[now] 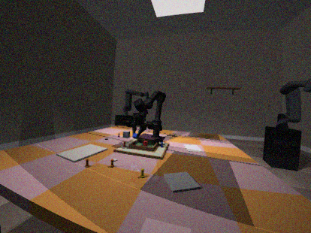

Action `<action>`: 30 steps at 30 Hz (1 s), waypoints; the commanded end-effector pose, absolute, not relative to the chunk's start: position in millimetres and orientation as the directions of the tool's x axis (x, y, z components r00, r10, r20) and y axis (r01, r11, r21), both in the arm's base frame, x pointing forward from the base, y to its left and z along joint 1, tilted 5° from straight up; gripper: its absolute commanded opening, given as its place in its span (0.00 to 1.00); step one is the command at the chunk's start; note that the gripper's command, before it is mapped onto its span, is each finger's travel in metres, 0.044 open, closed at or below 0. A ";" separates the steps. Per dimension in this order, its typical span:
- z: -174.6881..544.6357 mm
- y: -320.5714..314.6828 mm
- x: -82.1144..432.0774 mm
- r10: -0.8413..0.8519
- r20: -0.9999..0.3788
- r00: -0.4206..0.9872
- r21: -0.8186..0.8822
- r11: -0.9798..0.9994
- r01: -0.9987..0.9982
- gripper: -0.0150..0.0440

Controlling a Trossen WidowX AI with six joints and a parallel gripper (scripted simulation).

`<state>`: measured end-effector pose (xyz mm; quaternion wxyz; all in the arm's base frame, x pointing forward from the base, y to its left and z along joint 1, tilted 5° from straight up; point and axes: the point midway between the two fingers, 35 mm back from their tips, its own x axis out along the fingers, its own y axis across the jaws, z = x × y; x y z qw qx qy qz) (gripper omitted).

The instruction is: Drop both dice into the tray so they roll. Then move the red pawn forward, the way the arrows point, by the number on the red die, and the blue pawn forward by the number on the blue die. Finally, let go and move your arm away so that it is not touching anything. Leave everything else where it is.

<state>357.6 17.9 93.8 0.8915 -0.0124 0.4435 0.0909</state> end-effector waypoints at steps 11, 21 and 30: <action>123.7 15.5 329.1 0.172 -0.672 0.720 0.059 0.982 -0.179 0.25; 129.5 14.9 317.8 0.172 -0.673 0.720 0.059 0.982 -0.179 0.25; 130.6 14.3 319.6 0.167 -0.670 0.723 0.060 0.983 -0.172 0.25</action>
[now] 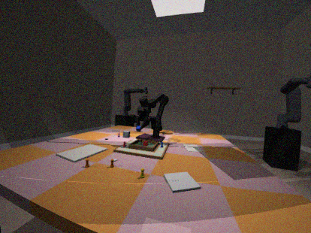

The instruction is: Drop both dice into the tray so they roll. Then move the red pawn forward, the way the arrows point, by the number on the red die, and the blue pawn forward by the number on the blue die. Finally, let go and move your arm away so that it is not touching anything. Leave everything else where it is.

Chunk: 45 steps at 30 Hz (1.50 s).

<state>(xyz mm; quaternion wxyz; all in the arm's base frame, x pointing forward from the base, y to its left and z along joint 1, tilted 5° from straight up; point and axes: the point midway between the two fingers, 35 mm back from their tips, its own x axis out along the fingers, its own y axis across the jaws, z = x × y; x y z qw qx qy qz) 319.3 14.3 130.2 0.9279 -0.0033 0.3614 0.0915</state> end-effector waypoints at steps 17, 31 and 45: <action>169.7 12.9 321.1 0.173 -0.679 0.713 0.061 0.982 -0.179 1.00; 128.8 79.6 329.4 0.094 -0.994 0.053 0.083 0.981 -0.174 1.00; 89.6 -43.0 387.8 0.050 -0.999 -0.017 0.046 0.980 0.193 0.59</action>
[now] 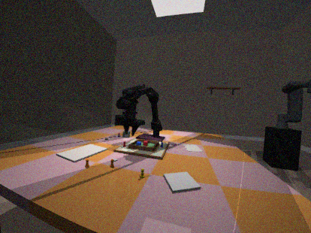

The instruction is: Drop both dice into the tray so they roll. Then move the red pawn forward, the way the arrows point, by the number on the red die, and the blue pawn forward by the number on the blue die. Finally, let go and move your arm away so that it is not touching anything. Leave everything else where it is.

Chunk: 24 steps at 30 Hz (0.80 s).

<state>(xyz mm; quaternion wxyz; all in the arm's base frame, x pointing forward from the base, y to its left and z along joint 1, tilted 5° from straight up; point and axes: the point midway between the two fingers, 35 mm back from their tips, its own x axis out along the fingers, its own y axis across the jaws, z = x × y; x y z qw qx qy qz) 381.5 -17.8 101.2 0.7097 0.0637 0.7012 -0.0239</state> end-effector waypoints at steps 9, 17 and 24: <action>88.3 -49.4 387.5 0.049 -0.999 -0.019 0.045 0.979 0.198 0.59; 72.2 -49.3 387.6 0.049 -0.999 -0.019 0.045 0.979 0.198 0.59; 60.9 -48.7 387.8 0.050 -0.999 -0.019 0.045 0.979 0.198 0.59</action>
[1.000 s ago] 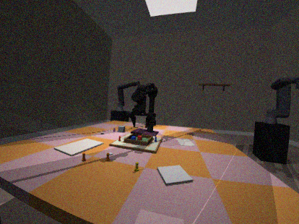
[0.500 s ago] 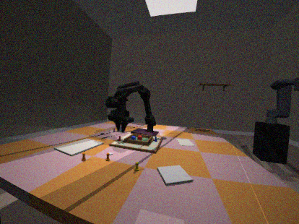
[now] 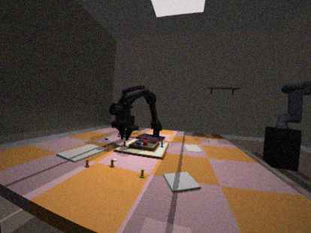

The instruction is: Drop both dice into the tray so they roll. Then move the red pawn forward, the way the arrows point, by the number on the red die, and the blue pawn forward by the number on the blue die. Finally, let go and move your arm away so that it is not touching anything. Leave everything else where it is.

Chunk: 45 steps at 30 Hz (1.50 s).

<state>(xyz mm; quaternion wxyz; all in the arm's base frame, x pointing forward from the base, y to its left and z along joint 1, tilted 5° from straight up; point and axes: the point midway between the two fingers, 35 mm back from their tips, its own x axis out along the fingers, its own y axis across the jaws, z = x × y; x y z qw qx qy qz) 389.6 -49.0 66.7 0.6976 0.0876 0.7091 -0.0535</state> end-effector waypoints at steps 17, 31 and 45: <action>33.3 -47.2 386.6 0.050 -0.999 -0.019 0.045 0.979 0.198 0.59; 32.3 -47.1 386.5 0.050 -0.999 -0.019 0.045 0.979 0.198 0.29; 79.4 -48.8 395.1 0.050 -0.999 -0.018 0.045 0.979 0.198 0.25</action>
